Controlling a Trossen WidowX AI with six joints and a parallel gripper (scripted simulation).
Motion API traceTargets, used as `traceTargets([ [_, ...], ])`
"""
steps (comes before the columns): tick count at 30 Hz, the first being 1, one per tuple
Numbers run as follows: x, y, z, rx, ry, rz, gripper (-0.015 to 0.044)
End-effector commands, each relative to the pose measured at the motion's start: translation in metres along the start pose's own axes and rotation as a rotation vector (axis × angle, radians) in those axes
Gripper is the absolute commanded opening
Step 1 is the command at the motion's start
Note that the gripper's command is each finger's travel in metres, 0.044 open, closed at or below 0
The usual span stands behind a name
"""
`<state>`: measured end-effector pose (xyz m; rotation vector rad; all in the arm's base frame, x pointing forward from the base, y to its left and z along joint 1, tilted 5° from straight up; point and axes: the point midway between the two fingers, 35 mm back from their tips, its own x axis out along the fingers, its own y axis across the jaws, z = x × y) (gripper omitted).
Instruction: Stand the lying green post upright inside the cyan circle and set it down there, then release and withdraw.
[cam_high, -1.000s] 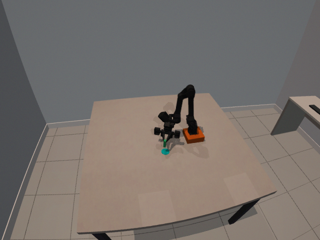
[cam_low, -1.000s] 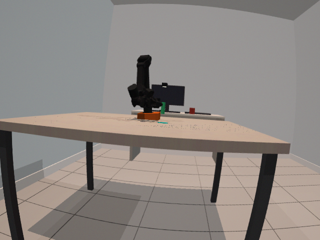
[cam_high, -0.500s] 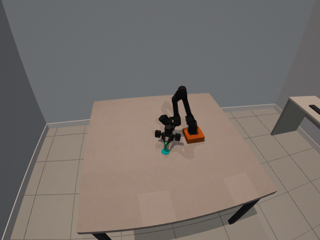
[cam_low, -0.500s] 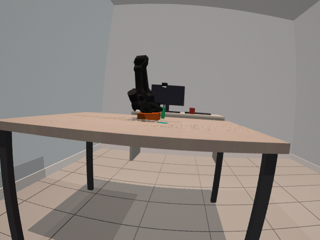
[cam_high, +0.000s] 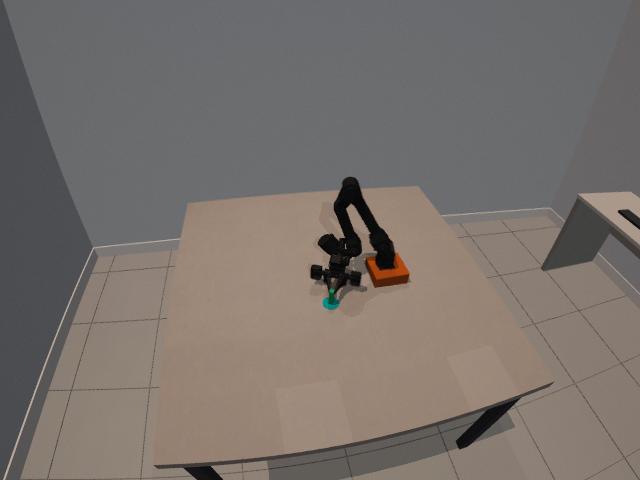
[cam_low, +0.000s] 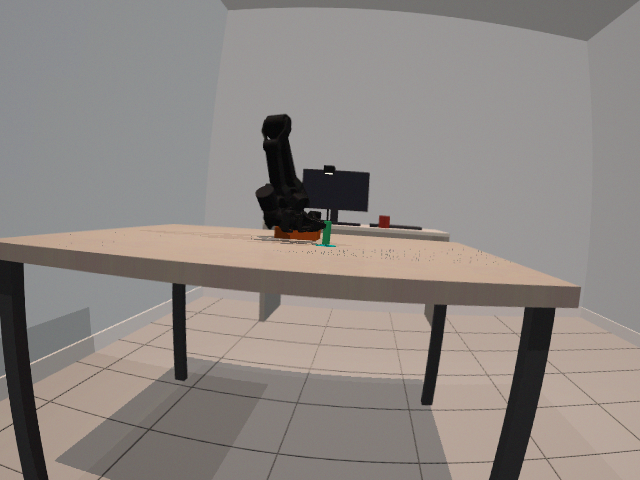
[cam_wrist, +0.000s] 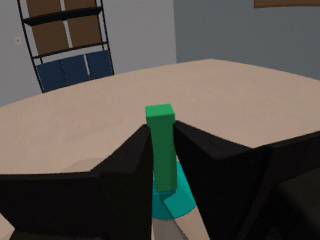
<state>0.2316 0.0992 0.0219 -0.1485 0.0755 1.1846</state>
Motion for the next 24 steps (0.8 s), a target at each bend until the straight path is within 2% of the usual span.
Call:
traceTargets([
  [1,0.0005,-0.0007,-0.0022,0.001,0.002,-0.003,0.0023],
  [10,0.0005,-0.0007,-0.0022,0.001,0.002,-0.003,0.0023],
  [24,0.0005,-0.0007,-0.0022,0.001,0.002,-0.003,0.039],
])
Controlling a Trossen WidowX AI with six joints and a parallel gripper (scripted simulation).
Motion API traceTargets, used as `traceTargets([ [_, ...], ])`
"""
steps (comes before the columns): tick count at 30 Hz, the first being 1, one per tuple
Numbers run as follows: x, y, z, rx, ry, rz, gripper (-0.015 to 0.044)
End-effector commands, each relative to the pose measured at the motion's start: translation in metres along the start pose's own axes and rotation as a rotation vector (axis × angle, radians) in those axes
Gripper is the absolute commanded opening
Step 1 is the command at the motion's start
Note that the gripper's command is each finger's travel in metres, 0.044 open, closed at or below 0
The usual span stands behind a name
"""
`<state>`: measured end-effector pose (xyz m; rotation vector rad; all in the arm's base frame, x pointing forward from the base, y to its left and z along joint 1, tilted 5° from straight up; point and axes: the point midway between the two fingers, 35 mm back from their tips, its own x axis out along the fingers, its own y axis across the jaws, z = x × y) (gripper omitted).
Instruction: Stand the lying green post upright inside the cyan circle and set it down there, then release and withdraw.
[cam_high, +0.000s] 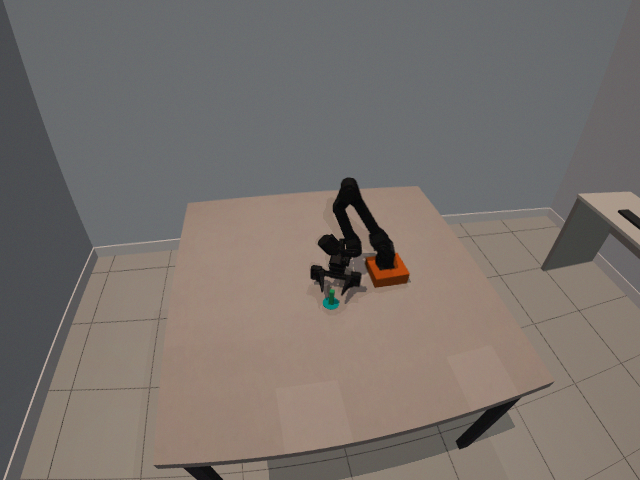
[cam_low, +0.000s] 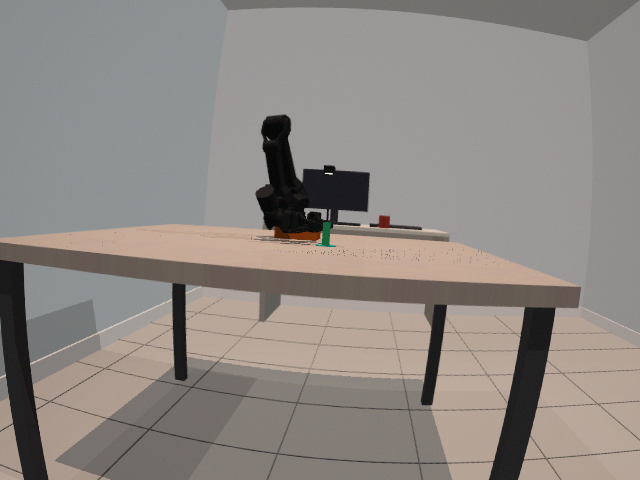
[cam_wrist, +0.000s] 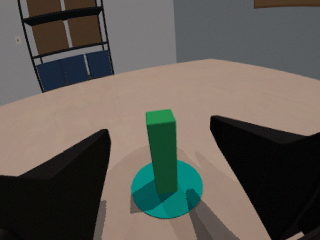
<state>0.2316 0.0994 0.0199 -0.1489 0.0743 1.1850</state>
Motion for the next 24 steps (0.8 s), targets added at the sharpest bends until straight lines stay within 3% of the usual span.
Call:
traceTargets([
  [1,0.0,-0.001,0.0,0.002,0.003,-0.004,0.04],
  [24,-0.005,-0.01,0.061,-0.004,-0.001,-0.001,0.04],
])
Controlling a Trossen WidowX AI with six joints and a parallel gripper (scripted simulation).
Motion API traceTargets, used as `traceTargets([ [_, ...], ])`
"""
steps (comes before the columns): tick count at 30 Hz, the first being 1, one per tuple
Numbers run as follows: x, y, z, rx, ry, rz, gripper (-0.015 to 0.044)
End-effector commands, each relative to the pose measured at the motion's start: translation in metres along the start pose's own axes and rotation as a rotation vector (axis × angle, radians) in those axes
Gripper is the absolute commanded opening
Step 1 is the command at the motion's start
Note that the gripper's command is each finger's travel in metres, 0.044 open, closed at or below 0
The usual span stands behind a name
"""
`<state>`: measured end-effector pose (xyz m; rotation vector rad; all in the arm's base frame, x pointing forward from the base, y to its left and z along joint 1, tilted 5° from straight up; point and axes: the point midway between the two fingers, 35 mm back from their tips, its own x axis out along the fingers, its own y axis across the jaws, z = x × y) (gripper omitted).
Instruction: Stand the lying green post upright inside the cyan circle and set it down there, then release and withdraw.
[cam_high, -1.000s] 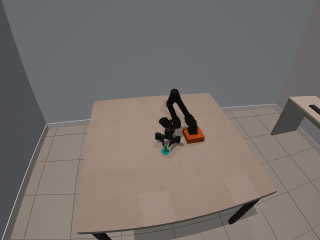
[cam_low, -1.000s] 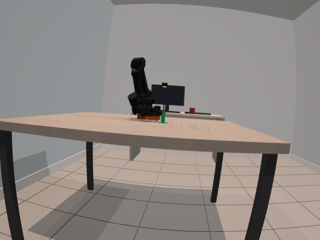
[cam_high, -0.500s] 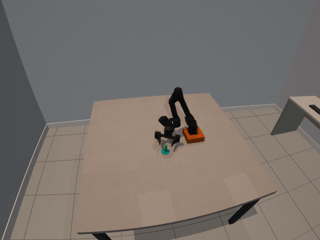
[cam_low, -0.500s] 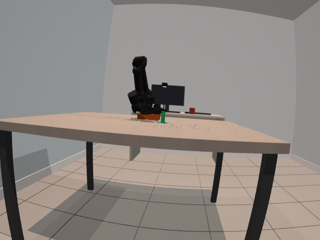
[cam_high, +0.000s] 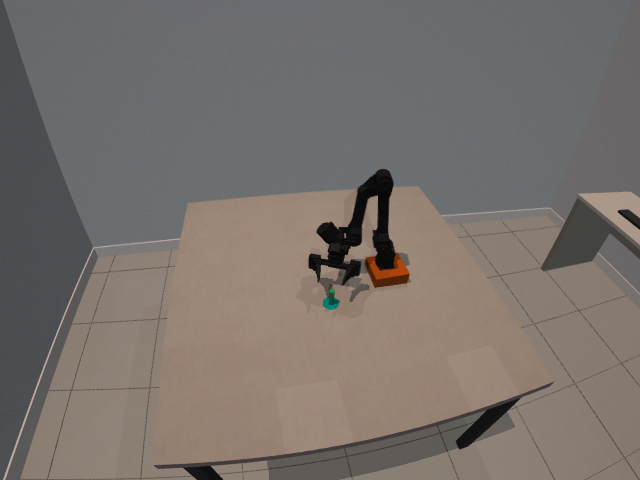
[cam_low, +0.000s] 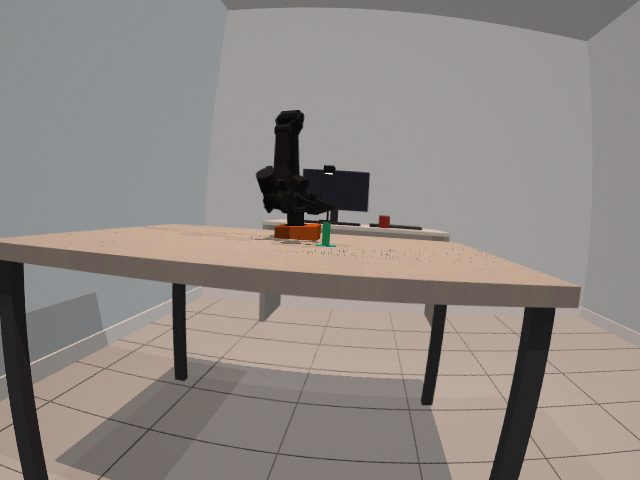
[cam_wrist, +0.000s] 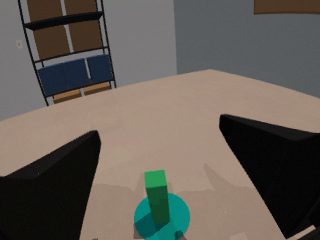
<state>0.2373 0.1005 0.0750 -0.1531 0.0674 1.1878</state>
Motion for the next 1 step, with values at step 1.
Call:
traceTargets([
  [1,-0.0012,-0.0005,0.0095,0.003,0.002,-0.003,0.04],
])
